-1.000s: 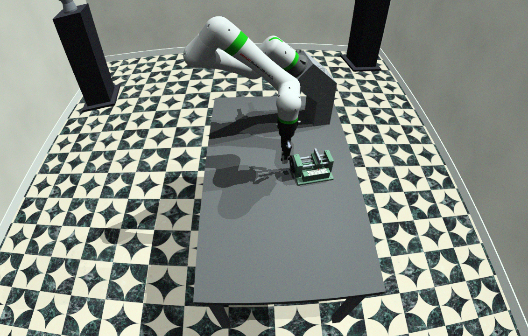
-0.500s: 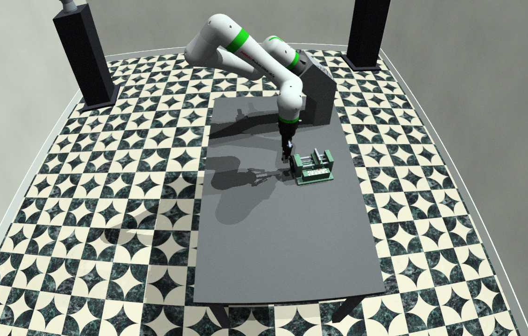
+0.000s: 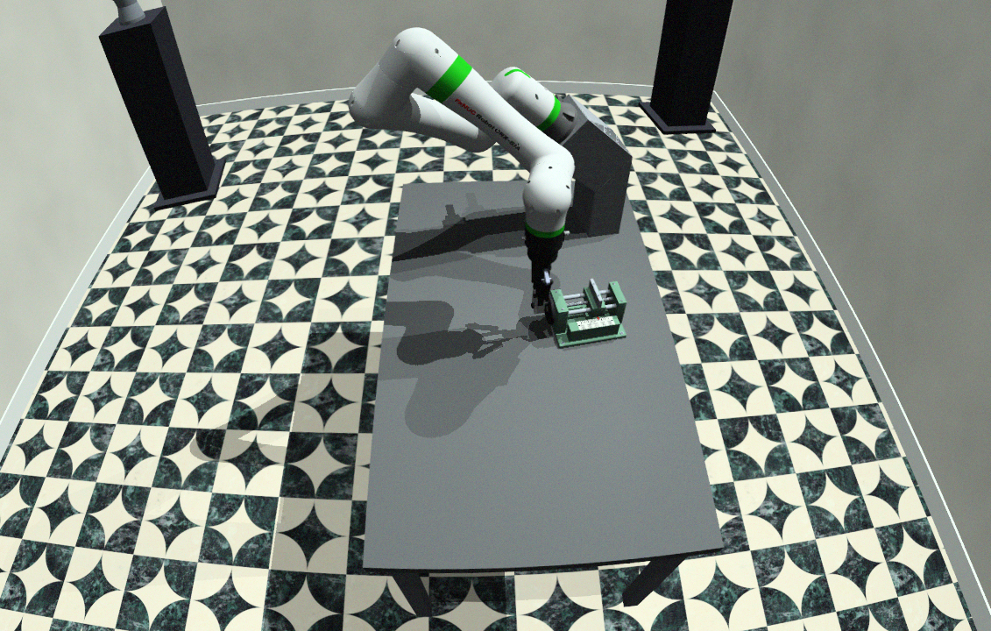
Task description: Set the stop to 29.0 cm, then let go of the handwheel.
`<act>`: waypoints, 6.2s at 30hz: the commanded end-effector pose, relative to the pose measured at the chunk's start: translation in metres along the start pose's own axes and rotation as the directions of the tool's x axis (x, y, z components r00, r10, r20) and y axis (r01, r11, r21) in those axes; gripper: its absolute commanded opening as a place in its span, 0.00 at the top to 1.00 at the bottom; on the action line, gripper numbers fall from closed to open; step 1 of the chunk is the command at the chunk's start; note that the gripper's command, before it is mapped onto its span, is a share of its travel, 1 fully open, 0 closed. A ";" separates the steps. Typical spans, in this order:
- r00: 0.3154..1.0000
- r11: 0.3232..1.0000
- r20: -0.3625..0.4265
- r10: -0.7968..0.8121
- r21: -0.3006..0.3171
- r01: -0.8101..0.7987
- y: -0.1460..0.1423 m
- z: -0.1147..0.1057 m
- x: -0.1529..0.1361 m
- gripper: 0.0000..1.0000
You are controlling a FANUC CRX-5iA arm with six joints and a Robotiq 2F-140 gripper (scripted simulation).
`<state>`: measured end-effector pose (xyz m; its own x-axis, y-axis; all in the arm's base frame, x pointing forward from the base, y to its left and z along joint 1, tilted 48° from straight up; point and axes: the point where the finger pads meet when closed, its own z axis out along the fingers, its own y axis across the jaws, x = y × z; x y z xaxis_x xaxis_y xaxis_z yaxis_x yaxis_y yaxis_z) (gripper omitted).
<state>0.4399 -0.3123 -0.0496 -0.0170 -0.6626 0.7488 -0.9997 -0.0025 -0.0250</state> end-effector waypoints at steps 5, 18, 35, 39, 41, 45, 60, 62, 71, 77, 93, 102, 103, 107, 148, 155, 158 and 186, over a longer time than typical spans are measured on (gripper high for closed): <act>1.000 1.000 0.000 0.000 -0.001 0.000 -0.013 0.008 0.000 0.96; 1.000 1.000 0.000 0.000 -0.001 0.000 -0.022 0.035 0.000 0.96; 1.000 1.000 0.000 0.000 -0.001 0.000 -0.003 0.061 0.000 0.96; 1.000 1.000 0.000 0.000 -0.001 0.000 0.004 0.063 0.000 0.96; 1.000 1.000 0.000 0.000 -0.001 0.000 0.010 0.064 0.000 0.96; 1.000 1.000 0.000 0.000 -0.001 0.000 0.021 0.062 0.000 0.96; 1.000 1.000 0.000 0.000 -0.001 0.000 0.042 0.037 0.000 0.96; 1.000 1.000 0.000 0.000 -0.001 0.000 0.043 0.033 0.000 0.96; 1.000 1.000 0.000 0.000 -0.001 0.000 0.041 0.021 0.000 0.96; 1.000 1.000 0.000 0.000 -0.001 0.000 0.036 0.012 0.000 0.96; 1.000 1.000 0.000 0.000 -0.001 0.000 0.011 -0.002 0.000 0.96; 1.000 1.000 0.000 0.000 -0.001 0.000 -0.009 0.004 0.000 0.96; 1.000 1.000 0.000 0.000 -0.001 0.000 -0.009 0.004 0.000 0.96; 1.000 1.000 0.000 0.000 -0.001 0.000 -0.013 0.008 0.000 0.96; 1.000 1.000 0.000 0.000 -0.001 0.000 -0.011 0.056 0.000 0.96; 1.000 1.000 0.000 0.000 -0.001 0.000 -0.008 0.058 0.000 0.96; 1.000 1.000 0.000 0.000 -0.001 0.000 -0.006 0.059 0.000 0.96; 1.000 1.000 0.000 0.000 -0.001 0.000 0.008 0.064 0.000 0.96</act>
<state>0.4340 -0.3600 -0.0920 -0.0169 -0.6628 0.7487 -0.9997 -0.0022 -0.0244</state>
